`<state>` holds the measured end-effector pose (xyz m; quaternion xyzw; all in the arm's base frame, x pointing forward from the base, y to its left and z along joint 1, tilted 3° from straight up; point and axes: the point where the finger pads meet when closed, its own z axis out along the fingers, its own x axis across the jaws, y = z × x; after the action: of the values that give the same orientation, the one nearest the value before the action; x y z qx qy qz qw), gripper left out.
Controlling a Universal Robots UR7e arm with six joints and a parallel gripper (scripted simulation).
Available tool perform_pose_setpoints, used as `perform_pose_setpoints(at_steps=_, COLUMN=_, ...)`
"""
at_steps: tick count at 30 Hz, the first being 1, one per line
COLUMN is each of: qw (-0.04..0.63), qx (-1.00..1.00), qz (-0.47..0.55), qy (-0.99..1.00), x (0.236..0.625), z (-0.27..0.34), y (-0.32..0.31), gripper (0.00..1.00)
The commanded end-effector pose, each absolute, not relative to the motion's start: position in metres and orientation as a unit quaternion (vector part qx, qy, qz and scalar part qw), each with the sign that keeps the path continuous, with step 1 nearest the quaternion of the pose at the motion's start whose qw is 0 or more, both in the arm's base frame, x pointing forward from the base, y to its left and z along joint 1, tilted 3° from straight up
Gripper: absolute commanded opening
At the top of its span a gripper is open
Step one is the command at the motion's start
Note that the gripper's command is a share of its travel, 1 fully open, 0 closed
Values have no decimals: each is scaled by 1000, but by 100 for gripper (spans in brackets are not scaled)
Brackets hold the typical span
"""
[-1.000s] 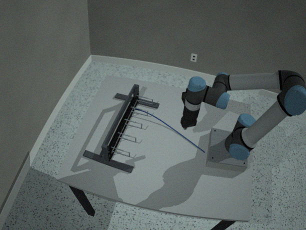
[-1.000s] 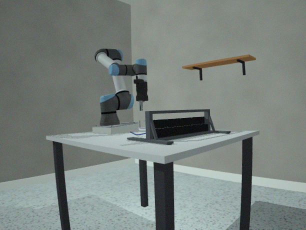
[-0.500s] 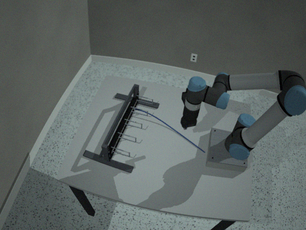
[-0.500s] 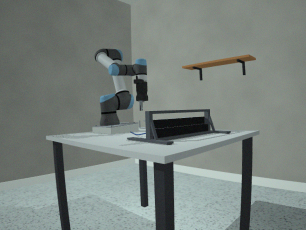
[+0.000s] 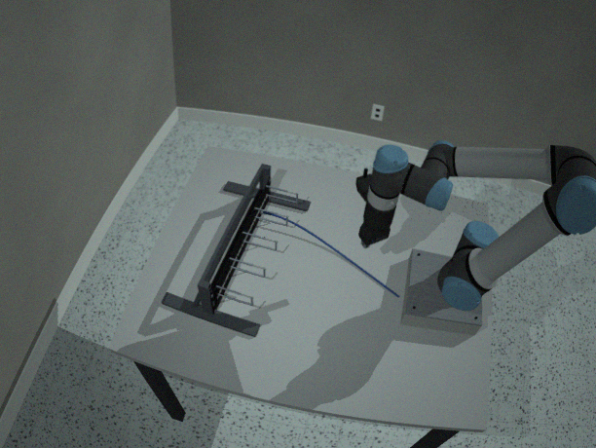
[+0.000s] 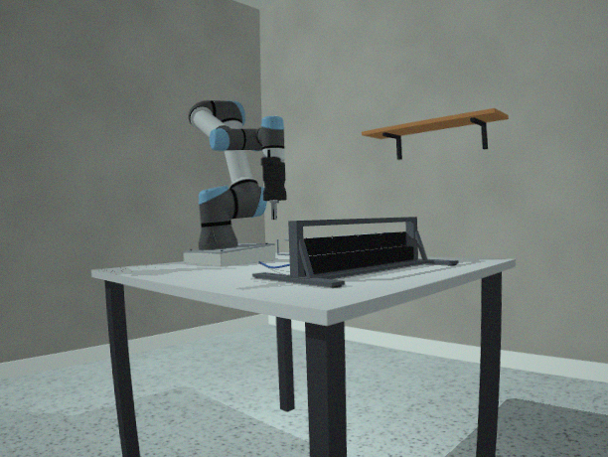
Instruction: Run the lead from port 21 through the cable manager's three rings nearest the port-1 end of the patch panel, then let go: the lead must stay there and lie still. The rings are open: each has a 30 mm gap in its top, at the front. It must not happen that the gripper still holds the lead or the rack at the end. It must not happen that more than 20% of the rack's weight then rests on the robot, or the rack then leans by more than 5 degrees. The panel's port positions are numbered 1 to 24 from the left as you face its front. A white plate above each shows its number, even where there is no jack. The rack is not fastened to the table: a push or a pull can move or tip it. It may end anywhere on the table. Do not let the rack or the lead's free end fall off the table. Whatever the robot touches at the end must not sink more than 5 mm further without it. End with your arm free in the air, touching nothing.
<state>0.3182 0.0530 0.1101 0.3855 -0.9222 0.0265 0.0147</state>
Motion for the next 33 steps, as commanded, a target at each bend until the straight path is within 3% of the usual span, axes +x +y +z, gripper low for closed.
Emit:
perform_pose_setpoints(at_steps=1, qw=16, qx=439, qz=26, qy=-898, x=312, z=111, y=43, gripper=0)
perform_pose_setpoints(at_steps=19, qw=19, qx=548, qz=24, qy=-836, x=296, z=111, y=26, gripper=0)
perform_pose_setpoints(at_steps=20, qw=19, qx=548, qz=24, qy=-836, x=296, z=111, y=26, gripper=67)
perform_pose_setpoints(at_steps=33, qw=19, qx=548, qz=24, qy=-836, x=296, z=111, y=26, gripper=67)
